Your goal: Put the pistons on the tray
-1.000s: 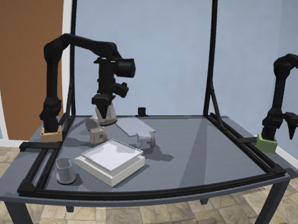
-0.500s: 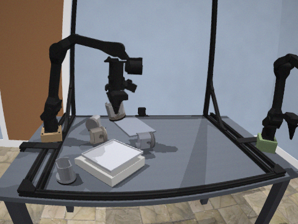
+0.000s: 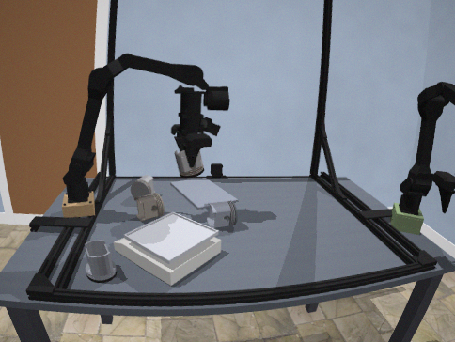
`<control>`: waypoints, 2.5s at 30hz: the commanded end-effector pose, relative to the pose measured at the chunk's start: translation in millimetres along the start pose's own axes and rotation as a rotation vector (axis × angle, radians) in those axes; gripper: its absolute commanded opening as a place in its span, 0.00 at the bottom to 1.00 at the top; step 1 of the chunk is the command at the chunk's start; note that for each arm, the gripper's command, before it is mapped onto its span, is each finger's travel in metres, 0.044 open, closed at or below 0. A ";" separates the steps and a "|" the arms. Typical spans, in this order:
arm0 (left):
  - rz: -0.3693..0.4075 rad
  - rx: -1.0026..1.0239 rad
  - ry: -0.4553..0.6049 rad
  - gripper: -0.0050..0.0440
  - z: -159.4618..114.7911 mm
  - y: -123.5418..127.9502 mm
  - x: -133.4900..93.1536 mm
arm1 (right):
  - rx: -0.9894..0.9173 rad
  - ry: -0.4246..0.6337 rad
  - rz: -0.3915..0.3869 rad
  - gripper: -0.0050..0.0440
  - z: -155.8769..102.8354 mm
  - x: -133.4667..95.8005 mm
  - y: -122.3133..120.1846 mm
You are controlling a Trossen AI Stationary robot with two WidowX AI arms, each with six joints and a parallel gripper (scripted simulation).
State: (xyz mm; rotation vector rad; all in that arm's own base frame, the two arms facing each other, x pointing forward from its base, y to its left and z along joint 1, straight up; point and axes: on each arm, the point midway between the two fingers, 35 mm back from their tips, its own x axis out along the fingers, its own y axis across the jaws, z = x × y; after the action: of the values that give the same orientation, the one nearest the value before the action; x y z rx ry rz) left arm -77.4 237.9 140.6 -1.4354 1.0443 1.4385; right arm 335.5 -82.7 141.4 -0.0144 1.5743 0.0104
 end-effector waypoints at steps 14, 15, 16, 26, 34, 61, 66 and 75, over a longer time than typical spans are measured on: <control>-0.001 0.001 0.001 1.00 -0.2 -0.2 0.1 | 0.006 -0.007 -0.003 0.43 60.8 -2.5 51.6; -0.001 0.001 0.001 1.00 -0.2 -0.2 0.1 | 0.006 -0.007 -0.003 0.43 60.8 -2.5 51.6; -0.001 0.001 0.001 1.00 -0.2 -0.2 0.1 | 0.006 -0.007 -0.003 0.43 60.8 -2.5 51.6; -0.001 0.001 0.001 1.00 -0.2 -0.2 0.1 | 0.006 -0.007 -0.002 0.43 96.5 -2.5 83.4; -0.001 0.001 0.001 1.00 -0.2 -0.2 0.1 | 0.139 -0.002 0.016 0.43 96.4 -2.3 83.5; -0.001 0.001 0.001 1.00 -0.2 -0.2 0.1 | 0.799 0.023 0.104 0.43 96.4 -2.3 83.5; -0.001 0.001 0.001 1.00 -0.2 -0.2 0.1 | 0.905 0.028 0.119 0.43 96.4 -2.3 83.5; -0.001 0.001 0.001 1.00 -0.2 -0.2 0.1 | 1.116 0.036 0.147 0.43 96.4 -2.3 83.5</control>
State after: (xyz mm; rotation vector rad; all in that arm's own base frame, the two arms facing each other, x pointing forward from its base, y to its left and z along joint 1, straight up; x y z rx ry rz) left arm -77.4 237.9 140.6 -1.4354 1.0443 1.4385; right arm 431.4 2.3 134.8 0.8994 1.4680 -0.7119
